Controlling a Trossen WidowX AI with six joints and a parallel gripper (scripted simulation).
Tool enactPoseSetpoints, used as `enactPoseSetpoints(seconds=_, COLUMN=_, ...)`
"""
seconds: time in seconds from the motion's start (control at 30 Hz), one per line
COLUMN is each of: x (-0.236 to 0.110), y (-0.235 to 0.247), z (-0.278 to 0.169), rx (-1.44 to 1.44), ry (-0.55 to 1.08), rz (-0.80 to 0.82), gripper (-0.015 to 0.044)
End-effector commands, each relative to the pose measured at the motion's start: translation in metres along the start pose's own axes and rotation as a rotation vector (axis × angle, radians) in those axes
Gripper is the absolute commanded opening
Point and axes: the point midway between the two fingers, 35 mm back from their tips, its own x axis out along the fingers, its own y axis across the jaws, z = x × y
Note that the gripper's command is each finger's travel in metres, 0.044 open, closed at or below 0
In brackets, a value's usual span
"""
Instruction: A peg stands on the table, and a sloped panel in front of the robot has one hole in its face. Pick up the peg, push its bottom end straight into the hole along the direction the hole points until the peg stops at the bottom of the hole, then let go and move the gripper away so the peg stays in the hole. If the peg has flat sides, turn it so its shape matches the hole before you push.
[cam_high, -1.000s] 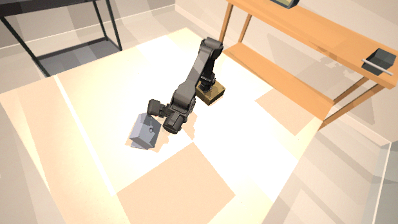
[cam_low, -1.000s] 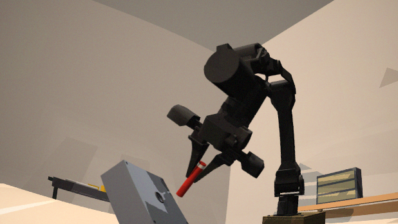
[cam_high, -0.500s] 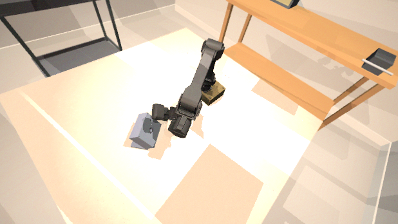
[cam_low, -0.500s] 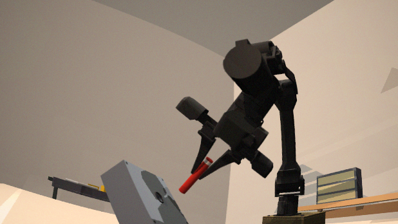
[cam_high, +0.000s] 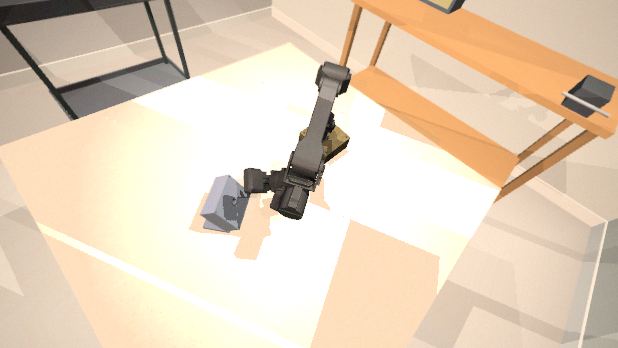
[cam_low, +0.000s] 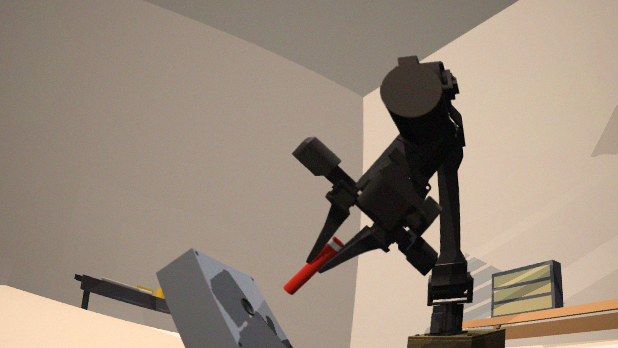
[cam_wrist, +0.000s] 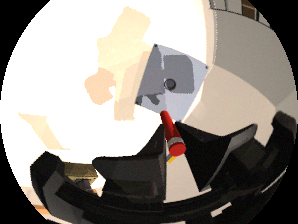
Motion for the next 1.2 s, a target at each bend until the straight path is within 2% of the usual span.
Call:
enactPoseSetpoints(seconds=0.0, x=-0.005, y=0.001, z=0.003, rx=-0.037, ry=0.000, rz=-0.024, gripper=0.0000)
enactPoseSetpoints(seconds=0.93, x=-0.039, y=0.011, z=0.027, rx=-0.217, ry=-0.023, rz=-0.175, gripper=0.0000)
enactPoseSetpoints(seconds=1.17, x=-0.033, y=0.009, z=0.029, rx=-0.225, ry=-0.025, rz=-0.182, gripper=0.0000)
